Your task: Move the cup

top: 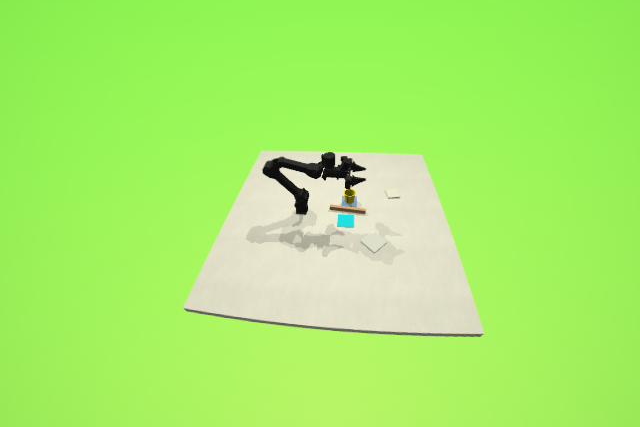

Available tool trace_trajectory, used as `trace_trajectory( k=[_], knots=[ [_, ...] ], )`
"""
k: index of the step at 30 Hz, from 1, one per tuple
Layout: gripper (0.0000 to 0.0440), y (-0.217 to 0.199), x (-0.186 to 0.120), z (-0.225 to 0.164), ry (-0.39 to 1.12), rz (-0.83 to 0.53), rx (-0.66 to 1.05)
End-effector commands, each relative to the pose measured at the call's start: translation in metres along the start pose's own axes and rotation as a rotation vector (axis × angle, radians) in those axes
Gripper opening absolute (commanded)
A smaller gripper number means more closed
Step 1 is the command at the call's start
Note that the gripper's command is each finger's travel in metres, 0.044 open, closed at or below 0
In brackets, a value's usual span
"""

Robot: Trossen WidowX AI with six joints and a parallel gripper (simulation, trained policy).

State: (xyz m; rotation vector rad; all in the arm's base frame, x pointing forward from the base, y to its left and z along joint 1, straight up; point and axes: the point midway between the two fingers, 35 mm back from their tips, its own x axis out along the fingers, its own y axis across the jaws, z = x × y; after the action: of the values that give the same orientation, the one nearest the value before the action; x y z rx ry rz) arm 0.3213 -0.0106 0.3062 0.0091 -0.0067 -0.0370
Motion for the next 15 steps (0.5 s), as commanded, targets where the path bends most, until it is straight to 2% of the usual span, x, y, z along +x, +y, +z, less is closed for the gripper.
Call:
trace_trajectory(
  k=[1, 11, 12, 15],
  knots=[
    [0.0374, 0.0007, -0.0002, 0.0013, -0.001, 0.002, 0.000],
    [0.0113, 0.0065, -0.0008, 0.0061, 0.043, 0.017, 0.021],
    [0.0092, 0.0071, -0.0005, 0.0058, 0.052, 0.018, 0.027],
    [0.0088, 0.0100, 0.0002, 0.0062, 0.078, 0.026, 0.049]
  ],
)
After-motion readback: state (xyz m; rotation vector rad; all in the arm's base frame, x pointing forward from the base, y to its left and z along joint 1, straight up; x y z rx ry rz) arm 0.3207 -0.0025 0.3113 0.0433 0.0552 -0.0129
